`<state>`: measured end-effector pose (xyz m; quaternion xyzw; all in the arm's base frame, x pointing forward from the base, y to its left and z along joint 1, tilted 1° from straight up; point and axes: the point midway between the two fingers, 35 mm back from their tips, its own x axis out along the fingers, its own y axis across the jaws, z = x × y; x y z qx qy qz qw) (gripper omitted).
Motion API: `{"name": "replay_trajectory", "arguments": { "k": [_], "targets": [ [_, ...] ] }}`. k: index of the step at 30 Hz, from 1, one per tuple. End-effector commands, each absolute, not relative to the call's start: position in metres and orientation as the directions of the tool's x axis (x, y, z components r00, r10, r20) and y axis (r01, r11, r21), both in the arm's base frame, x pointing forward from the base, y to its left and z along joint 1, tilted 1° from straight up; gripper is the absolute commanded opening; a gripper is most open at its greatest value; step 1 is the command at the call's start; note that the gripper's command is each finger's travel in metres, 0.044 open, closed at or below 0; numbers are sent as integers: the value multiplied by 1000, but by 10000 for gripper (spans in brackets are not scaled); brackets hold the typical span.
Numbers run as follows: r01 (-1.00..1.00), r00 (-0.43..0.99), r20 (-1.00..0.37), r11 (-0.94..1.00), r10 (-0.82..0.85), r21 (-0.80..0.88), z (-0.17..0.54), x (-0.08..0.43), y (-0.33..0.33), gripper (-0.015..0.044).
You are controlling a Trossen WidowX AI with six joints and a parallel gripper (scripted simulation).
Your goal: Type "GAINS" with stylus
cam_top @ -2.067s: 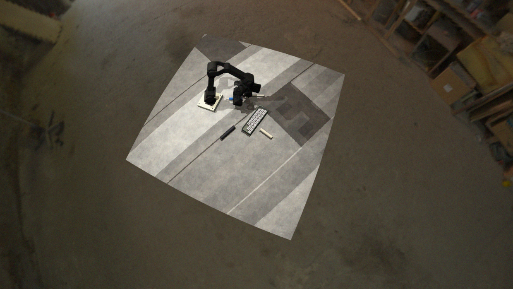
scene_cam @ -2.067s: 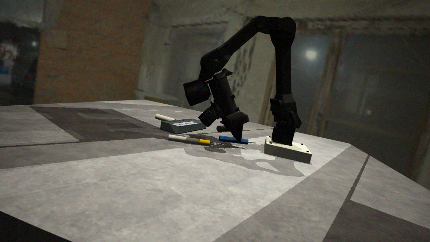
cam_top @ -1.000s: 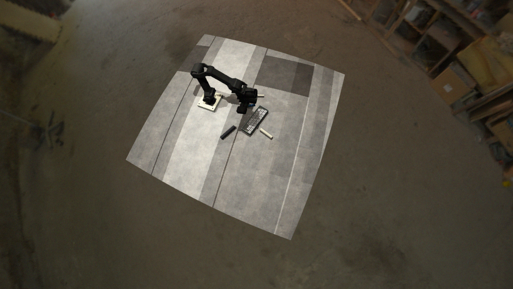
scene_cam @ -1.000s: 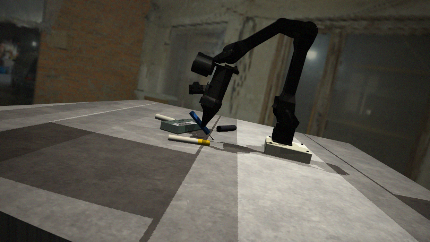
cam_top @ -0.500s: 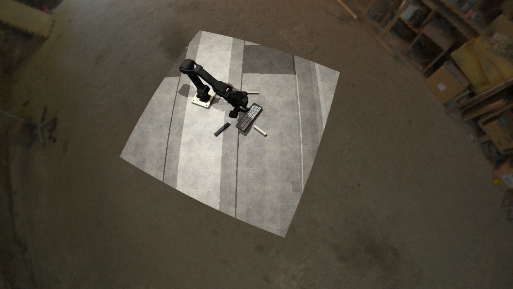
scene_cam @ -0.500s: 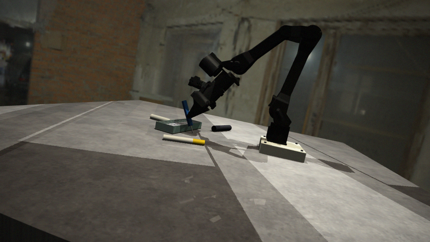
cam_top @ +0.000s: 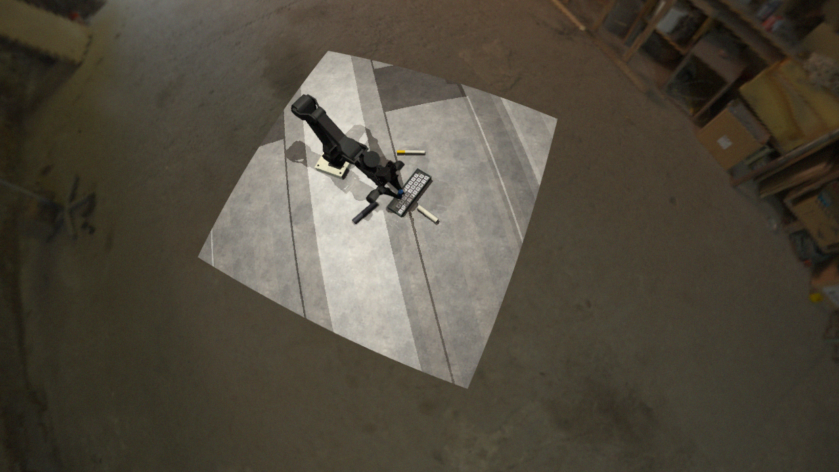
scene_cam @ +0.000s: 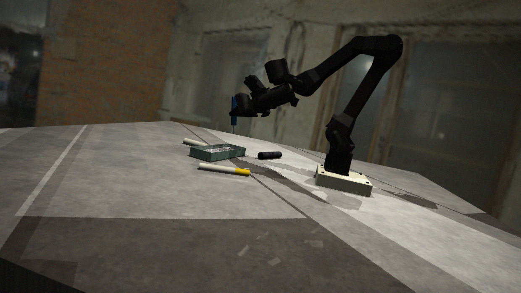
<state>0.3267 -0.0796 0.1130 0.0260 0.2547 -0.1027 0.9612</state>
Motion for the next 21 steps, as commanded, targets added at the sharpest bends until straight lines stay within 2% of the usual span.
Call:
{"name": "replay_trajectory", "arguments": {
  "k": [1,20,21],
  "targets": [
    [210,851,-491,978,-187,-7,112,326,-80,0],
    [210,852,-490,978,-187,-8,77,346,-92,0],
    [210,852,-490,978,-187,-8,77,346,-92,26]
  ]
}}
